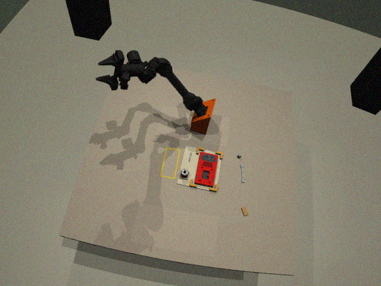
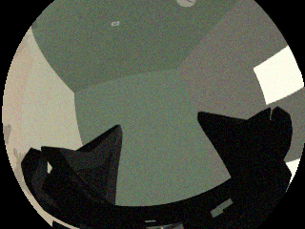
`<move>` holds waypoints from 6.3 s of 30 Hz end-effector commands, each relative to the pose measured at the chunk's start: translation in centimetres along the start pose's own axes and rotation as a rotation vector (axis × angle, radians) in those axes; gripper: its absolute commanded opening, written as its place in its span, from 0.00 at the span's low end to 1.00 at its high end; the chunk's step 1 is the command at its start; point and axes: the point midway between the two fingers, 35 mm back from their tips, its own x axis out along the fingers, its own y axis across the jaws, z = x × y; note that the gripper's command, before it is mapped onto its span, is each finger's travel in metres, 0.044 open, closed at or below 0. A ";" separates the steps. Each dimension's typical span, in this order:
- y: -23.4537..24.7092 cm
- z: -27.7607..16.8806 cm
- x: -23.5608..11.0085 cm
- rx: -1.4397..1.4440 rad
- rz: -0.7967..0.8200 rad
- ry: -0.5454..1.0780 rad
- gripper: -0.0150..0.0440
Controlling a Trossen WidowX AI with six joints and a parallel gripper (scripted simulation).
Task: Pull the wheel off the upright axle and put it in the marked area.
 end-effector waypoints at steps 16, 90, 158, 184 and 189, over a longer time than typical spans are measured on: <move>7.2 20.6 -3.5 0.384 0.356 -0.468 0.76; 43.9 31.8 -42.0 0.373 1.798 0.525 0.76; 42.1 31.8 -41.3 0.373 1.804 0.532 0.25; 41.2 31.8 -41.1 0.373 1.802 0.529 0.25; 41.1 31.8 -41.0 0.373 1.802 0.528 0.25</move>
